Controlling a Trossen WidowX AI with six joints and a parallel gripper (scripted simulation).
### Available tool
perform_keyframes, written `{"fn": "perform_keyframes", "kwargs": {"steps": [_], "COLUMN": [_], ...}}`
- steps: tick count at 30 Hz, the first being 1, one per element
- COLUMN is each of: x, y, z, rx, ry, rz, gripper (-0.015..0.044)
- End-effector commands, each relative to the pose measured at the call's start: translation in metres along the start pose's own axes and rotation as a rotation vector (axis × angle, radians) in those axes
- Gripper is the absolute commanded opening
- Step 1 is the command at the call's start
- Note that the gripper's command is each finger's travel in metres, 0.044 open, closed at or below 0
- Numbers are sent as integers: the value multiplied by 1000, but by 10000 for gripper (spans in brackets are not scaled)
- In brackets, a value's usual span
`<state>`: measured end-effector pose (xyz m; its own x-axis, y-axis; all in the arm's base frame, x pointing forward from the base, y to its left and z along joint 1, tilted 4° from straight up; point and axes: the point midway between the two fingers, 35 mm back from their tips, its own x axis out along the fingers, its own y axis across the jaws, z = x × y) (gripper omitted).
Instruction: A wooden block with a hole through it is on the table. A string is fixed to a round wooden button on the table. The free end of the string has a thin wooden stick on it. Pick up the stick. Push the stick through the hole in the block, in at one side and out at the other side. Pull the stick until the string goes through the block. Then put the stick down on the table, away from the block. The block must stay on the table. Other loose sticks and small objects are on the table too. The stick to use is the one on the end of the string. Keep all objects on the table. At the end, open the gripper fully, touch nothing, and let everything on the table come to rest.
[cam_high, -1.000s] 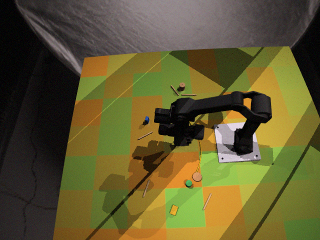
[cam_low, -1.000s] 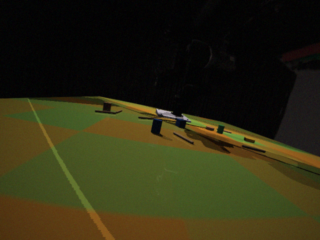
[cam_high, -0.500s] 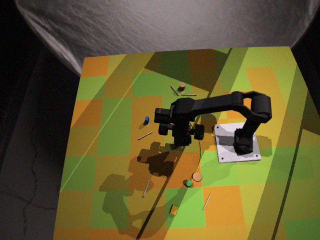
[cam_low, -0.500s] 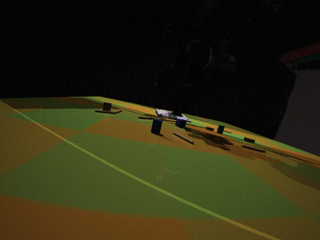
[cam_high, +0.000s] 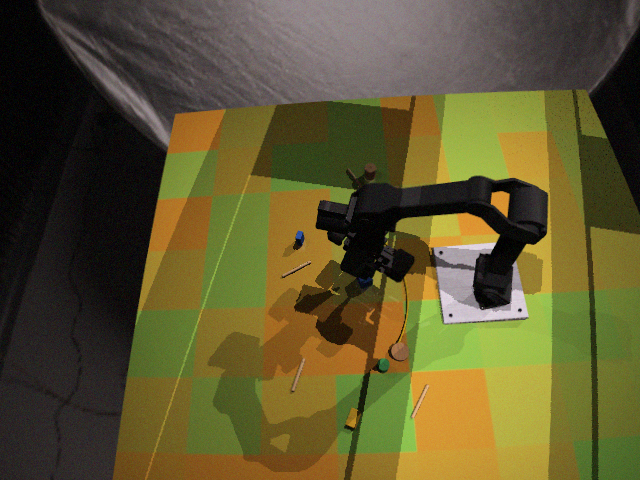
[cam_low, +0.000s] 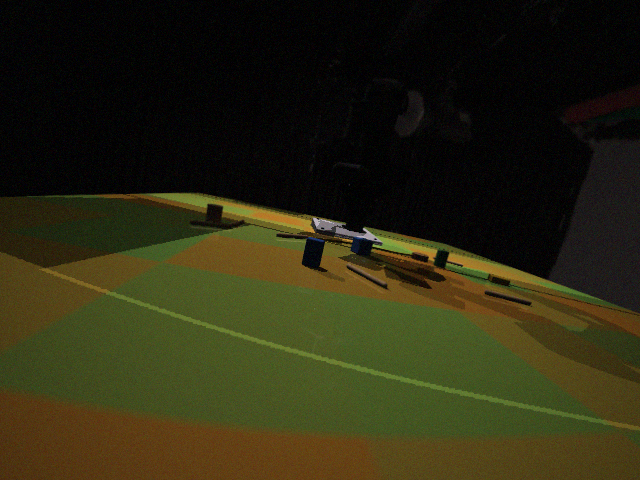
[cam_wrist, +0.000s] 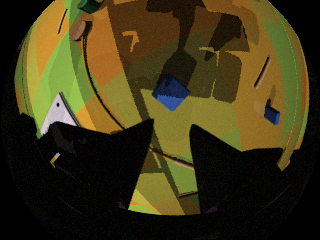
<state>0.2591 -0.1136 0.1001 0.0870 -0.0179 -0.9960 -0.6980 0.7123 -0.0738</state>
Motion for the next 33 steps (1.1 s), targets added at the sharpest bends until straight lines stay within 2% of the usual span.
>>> {"fn": "perform_keyframes", "kwargs": {"steps": [1,8,11,13,33], "x": [-1,-2,-2,-2,-2], "y": [-12,-24,-27,-28,-28], "z": [-26,-69,-88,-94,-97], "rx": [555,1397,1745,1876,1934], "ry": [-1,1,1,1,0], "rz": [-1,-6,-9,-10,-10], "gripper": [263,440,440,440,440]}}
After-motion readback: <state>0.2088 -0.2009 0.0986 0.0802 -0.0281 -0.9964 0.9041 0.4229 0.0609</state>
